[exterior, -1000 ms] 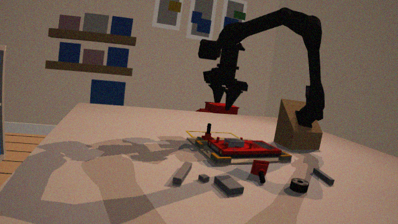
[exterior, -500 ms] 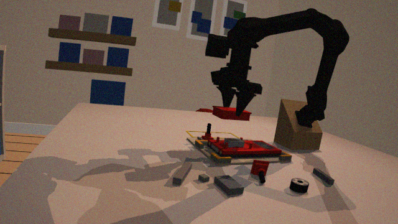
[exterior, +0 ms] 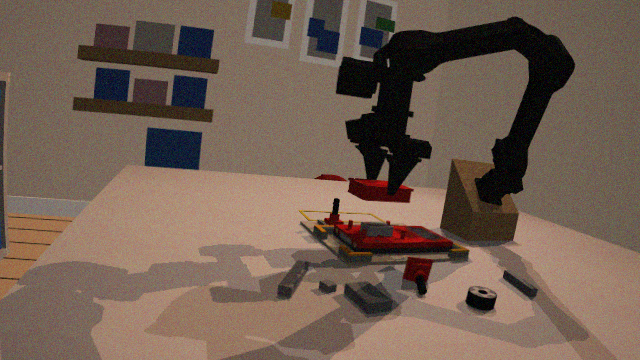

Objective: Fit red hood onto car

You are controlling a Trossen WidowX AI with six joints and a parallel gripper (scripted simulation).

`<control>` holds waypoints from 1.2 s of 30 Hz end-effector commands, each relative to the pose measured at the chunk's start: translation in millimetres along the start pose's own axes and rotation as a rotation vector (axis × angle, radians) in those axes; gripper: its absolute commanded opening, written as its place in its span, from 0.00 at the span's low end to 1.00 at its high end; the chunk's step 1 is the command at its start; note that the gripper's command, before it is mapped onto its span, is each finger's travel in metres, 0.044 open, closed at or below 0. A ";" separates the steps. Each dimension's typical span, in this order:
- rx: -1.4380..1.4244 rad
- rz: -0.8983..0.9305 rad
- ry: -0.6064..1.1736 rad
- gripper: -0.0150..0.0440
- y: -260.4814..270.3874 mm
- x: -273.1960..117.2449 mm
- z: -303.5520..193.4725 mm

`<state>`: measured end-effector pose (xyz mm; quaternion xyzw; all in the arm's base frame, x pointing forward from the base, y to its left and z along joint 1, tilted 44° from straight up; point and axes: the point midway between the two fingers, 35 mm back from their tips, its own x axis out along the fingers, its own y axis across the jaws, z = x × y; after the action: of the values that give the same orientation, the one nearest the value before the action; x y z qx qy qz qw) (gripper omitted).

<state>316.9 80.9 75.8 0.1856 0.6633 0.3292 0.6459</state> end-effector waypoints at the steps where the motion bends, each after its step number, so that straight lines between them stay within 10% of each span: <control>1: 0.005 0.007 0.005 0.25 2.2 16.8 -1.3; 36: 0.005 0.009 0.005 0.25 4.8 43.3 -3.4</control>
<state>308.4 112.1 46.9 0.1866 0.6655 0.3306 0.6427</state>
